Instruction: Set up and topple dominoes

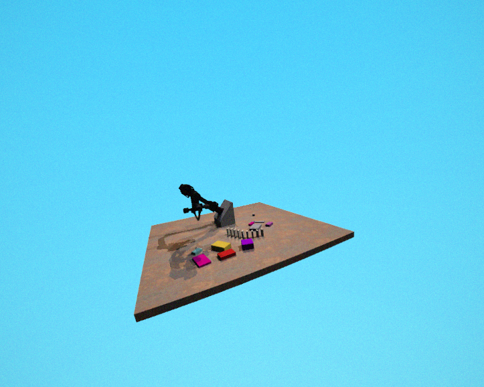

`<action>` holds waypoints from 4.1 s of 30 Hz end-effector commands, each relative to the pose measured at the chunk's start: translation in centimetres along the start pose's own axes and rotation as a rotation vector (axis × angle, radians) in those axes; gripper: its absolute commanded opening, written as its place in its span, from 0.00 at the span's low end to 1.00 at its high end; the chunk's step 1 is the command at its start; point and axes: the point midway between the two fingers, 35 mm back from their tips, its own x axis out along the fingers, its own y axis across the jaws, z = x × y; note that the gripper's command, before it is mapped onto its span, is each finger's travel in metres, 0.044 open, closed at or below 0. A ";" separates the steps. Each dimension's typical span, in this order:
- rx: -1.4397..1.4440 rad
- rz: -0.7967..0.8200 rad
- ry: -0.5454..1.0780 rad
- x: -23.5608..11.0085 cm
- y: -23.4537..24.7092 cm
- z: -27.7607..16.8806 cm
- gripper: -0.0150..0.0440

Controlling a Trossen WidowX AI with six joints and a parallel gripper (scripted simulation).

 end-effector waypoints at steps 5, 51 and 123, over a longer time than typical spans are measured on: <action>-0.021 0.028 -0.011 0.3 -0.1 0.0 0.30; 0.321 0.503 -0.781 7.4 0.9 3.6 0.30; -0.052 0.021 -1.569 5.8 -1.2 -2.8 0.30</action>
